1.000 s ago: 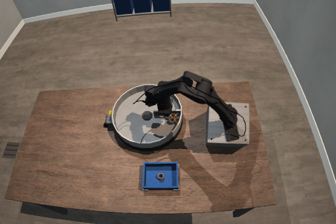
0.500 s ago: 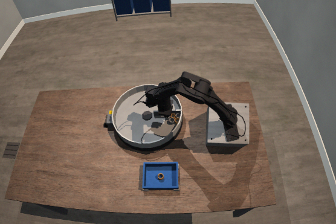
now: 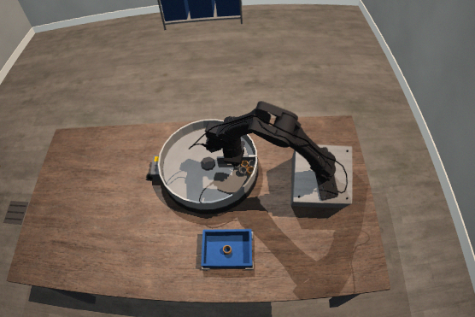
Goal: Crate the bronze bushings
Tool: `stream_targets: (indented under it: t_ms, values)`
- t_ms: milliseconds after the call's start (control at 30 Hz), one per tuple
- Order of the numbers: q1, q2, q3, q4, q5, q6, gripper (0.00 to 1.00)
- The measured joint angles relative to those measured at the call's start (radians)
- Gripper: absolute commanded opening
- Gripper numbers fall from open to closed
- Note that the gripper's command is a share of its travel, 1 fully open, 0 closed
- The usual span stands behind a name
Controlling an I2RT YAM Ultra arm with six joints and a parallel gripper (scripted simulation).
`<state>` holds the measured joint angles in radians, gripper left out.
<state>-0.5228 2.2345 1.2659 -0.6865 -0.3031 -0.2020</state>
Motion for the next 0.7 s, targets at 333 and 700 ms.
stream_targets:
  t_ms: [333,700]
  values:
    - [0.000,0.000,0.000,0.000,0.000,0.000,0.13]
    - [0.005,0.000,-0.004,0.010,0.000,0.003,0.13]
